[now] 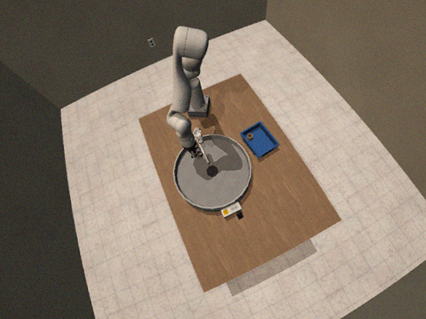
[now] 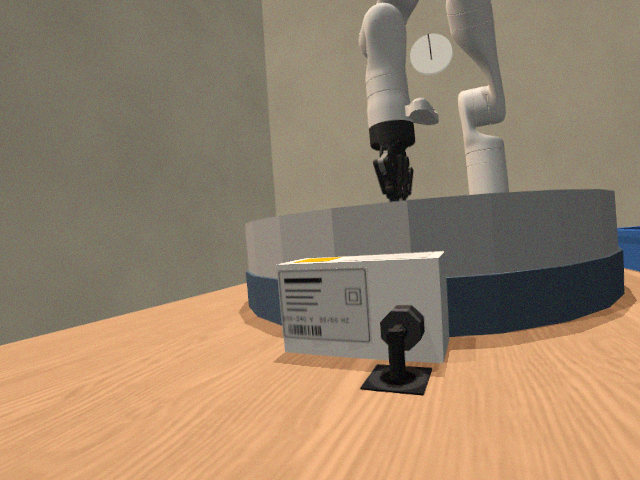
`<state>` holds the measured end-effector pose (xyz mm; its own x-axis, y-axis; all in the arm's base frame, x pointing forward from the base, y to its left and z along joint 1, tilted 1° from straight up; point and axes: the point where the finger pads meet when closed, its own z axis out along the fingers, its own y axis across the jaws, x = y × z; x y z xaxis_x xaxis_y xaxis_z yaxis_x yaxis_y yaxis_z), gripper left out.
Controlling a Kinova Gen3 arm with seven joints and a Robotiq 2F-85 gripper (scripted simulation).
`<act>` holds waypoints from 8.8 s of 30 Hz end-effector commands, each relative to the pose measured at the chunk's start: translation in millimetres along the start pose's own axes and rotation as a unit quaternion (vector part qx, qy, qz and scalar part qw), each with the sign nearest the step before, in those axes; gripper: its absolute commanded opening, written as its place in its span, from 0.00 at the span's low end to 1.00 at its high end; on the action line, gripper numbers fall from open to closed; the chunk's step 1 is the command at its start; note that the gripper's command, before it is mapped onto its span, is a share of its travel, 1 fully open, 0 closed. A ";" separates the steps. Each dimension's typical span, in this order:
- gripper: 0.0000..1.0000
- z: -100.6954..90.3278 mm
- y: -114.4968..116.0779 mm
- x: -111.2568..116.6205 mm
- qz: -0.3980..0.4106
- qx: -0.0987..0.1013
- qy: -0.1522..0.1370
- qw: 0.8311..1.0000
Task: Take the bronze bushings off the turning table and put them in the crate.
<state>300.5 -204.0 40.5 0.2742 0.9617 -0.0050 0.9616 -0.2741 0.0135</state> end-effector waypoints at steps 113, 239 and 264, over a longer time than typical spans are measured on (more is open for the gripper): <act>0.00 17.8 0.3 -0.6 0.000 0.000 0.000 1.000; 0.00 -26.9 3.6 -1.2 0.001 0.001 0.000 1.000; 0.00 -65.9 3.4 -1.4 0.001 0.000 0.000 1.000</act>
<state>297.8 -207.2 101.8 0.2838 0.9589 -0.0070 0.9589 -0.2838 -0.0008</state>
